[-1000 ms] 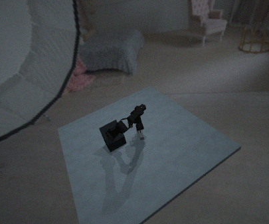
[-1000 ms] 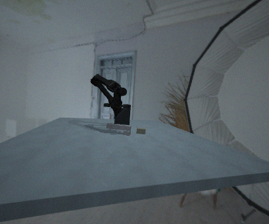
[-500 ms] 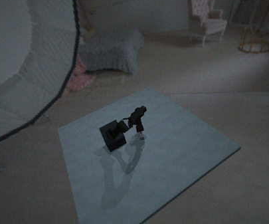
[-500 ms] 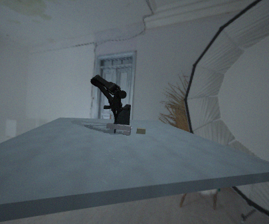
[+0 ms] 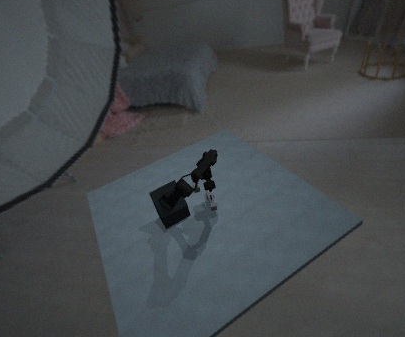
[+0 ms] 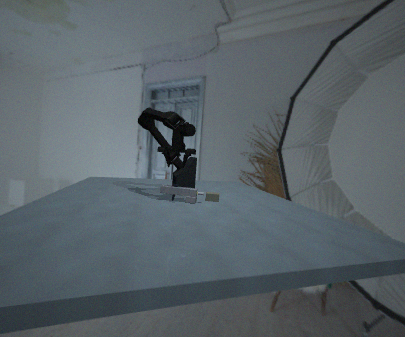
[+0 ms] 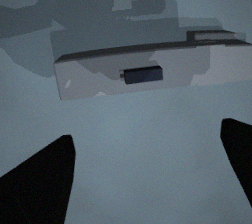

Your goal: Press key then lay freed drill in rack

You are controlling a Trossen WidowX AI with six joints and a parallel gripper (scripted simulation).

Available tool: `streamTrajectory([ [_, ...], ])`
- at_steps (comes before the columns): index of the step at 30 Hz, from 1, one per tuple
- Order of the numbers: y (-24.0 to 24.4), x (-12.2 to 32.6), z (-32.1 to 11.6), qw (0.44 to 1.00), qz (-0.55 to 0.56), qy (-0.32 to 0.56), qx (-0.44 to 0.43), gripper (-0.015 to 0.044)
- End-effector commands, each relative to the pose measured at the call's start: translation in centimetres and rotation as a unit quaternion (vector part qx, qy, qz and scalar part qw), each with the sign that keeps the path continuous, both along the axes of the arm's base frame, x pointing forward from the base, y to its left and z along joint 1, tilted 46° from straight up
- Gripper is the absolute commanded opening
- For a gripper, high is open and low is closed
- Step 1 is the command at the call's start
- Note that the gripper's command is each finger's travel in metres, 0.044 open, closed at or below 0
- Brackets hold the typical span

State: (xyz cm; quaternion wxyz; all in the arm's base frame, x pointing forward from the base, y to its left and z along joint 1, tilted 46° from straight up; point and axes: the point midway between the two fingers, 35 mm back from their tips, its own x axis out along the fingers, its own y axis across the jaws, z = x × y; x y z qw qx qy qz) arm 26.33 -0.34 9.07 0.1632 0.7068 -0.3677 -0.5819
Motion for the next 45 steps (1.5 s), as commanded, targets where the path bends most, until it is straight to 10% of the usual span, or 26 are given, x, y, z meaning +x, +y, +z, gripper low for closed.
streamTrajectory([
  [1,0.3,0.7,-1.4,0.998,-0.046,-0.044,0.005,0.044],
  [10,2.5,4.2,-10.2,0.888,-0.329,-0.319,0.031,0.044],
  [24,3.2,5.3,-17.3,0.714,-0.495,-0.494,0.036,0.044],
  [45,3.2,5.3,-17.6,0.707,-0.5,-0.499,0.036,0.044],
])
